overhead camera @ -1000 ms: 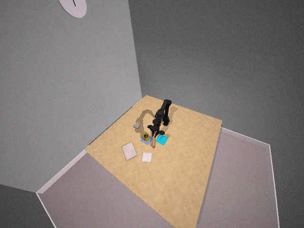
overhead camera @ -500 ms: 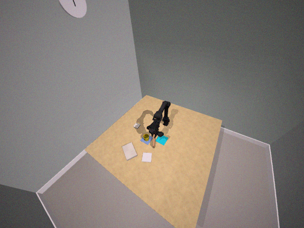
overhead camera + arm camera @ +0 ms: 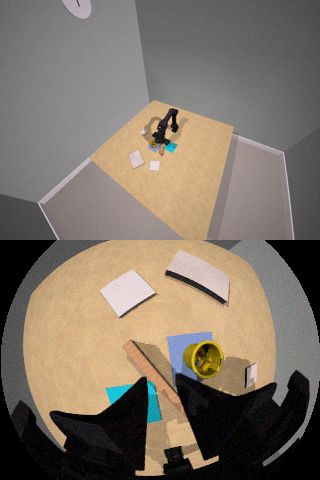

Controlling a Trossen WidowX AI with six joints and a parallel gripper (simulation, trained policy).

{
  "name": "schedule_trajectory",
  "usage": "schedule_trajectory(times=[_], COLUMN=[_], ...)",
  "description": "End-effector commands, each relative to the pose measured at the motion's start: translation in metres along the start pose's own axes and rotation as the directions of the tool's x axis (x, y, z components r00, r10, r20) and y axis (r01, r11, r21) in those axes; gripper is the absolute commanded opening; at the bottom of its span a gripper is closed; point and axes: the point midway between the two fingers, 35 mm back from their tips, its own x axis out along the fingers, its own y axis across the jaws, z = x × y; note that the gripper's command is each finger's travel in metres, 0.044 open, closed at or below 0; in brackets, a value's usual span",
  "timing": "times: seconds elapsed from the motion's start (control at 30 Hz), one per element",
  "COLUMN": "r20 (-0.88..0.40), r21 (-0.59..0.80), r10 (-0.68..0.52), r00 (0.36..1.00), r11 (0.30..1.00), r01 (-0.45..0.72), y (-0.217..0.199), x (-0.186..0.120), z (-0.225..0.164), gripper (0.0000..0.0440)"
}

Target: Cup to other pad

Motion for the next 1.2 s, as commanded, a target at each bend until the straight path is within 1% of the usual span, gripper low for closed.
schedule_trajectory(times=[0.0,0.33,0.6,1.17], r20=[-0.050,-0.163,-0.211,-0.295], r21=[-0.020,-0.070,-0.100,-0.182], r10=[-0.018,-0.050,-0.066,-0.069], r00=[0.999,0.985,0.975,0.953], r11=[1.000,0.997,0.994,0.983], r01=[0.017,0.039,0.045,0.015], y=[-0.009,-0.031,-0.047,-0.069], x=[0.006,0.025,0.044,0.103], z=[-0.002,-0.009,-0.014,-0.031], gripper=[0.0121,0.0122,0.0136,0.0166])
